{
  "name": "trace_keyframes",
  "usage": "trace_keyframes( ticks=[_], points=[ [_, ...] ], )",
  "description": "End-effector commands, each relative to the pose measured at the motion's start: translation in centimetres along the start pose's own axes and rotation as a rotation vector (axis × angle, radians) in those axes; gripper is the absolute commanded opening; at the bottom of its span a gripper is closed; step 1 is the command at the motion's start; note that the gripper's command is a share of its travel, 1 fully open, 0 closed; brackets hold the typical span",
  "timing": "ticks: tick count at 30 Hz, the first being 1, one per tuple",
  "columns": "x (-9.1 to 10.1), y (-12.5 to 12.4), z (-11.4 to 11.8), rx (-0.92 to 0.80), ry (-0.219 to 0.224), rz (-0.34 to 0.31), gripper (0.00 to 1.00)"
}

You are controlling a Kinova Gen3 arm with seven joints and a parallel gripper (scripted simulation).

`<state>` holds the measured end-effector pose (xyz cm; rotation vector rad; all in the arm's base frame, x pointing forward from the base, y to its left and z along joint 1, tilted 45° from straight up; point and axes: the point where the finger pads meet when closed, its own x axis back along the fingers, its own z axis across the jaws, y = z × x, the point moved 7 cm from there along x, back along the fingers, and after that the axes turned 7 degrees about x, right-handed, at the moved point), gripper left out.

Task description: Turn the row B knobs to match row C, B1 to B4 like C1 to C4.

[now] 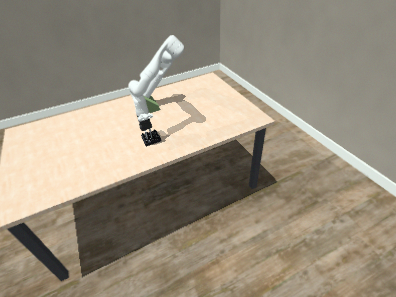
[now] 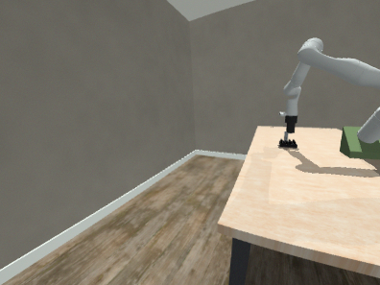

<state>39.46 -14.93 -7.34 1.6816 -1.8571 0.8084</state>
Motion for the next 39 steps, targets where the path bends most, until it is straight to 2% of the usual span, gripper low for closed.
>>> trace_keyframes(
  ticks=[1,8,9,39],
  points=[
    [0.10,-0.03,0.04,0.000,0.001,0.002,0.46],
    [0.10,-0.03,0.04,0.000,0.001,0.002,0.46],
    [0.10,-0.03,0.04,0.000,0.001,0.002,0.30],
    [0.10,-0.03,0.04,0.000,0.001,0.002,0.30]
  ],
)
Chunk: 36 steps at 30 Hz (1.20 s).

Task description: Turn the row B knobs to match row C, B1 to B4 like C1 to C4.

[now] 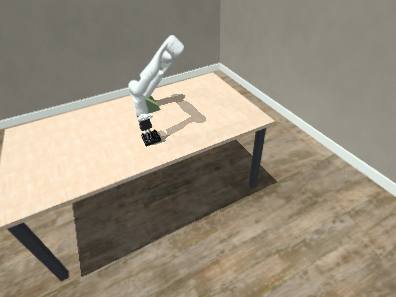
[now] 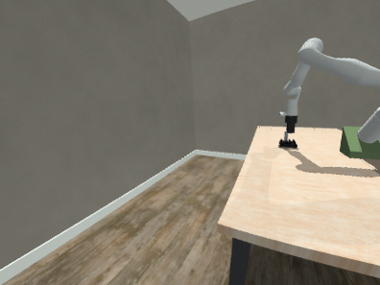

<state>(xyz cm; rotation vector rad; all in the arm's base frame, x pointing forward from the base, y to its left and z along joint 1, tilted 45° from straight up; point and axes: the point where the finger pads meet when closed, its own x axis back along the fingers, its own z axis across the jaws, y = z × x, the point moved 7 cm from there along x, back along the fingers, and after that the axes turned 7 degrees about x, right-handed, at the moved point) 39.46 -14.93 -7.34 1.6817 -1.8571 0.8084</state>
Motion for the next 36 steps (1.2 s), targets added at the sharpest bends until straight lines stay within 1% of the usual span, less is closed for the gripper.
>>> trace_keyframes(
  ticks=[1,19,36],
  points=[
    [0.10,-0.03,0.04,0.000,0.001,0.002,0.30],
    [0.10,-0.03,0.04,-0.026,0.001,0.002,0.30],
    [0.10,-0.03,0.04,-0.142,0.001,0.002,0.30]
  ],
)
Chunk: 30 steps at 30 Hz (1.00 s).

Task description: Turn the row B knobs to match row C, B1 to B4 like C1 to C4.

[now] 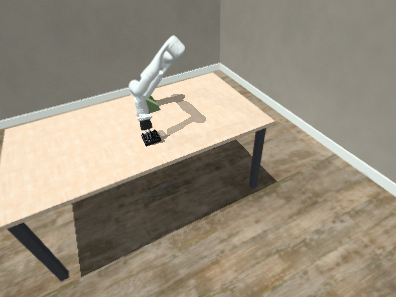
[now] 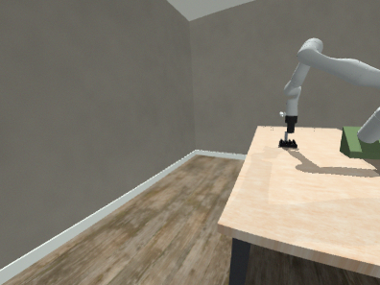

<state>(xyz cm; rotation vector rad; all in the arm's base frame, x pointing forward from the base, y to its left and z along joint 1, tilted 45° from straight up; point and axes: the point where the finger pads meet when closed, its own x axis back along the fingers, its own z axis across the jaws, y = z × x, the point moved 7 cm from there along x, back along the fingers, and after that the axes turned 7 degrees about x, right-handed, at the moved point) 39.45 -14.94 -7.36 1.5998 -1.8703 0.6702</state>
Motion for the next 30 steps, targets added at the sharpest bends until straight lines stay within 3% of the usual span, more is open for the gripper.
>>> trace_keyframes(
  ticks=[1,30],
  points=[
    [0.10,-0.05,0.02,-0.022,0.003,0.000,0.30],
    [0.10,-0.05,0.02,-0.447,0.003,0.001,0.30]
  ],
)
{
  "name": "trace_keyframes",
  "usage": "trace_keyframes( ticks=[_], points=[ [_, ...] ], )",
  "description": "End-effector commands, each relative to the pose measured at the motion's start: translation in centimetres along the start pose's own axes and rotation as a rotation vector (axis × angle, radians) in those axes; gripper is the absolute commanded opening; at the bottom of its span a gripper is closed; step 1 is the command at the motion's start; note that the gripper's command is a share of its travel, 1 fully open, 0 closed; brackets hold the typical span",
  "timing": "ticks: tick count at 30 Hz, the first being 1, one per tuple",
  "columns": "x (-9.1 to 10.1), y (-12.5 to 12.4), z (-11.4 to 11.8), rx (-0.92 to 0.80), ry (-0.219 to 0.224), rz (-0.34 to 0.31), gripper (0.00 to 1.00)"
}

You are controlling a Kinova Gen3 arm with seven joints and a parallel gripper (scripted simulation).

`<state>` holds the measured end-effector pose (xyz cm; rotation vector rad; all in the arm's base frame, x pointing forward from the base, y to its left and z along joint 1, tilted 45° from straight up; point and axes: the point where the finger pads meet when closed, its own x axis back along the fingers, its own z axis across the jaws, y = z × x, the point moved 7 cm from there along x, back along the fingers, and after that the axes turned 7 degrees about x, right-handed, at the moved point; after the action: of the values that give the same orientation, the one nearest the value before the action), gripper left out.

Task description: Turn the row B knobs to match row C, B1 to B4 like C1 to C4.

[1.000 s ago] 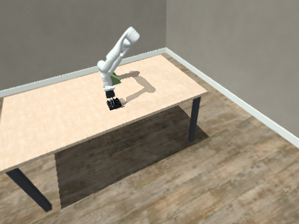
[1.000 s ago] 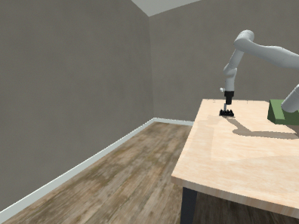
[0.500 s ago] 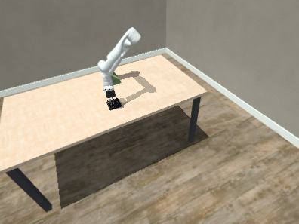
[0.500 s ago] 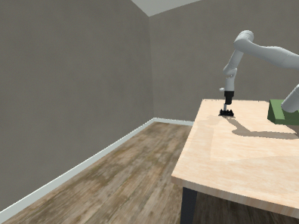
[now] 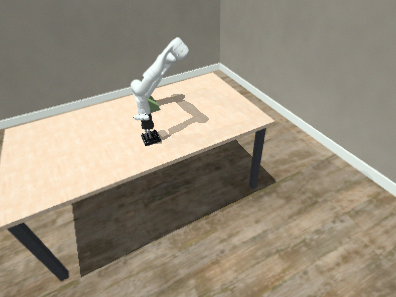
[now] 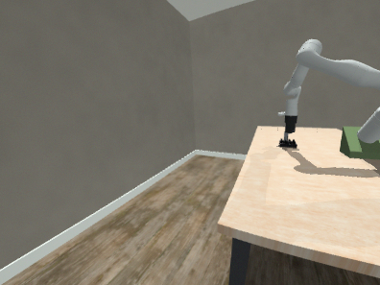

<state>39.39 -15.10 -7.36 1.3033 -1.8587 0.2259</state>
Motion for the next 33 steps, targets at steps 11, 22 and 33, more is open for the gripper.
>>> trace_keyframes(
  ticks=[11,22,33],
  points=[
    [-0.01,-0.03,-0.13,-0.233,0.002,-0.001,0.30],
    [-0.01,-0.03,-0.13,-0.424,0.003,-0.001,0.30],
    [-0.01,-0.03,-0.13,-0.621,0.003,-0.001,0.30]
  ],
)
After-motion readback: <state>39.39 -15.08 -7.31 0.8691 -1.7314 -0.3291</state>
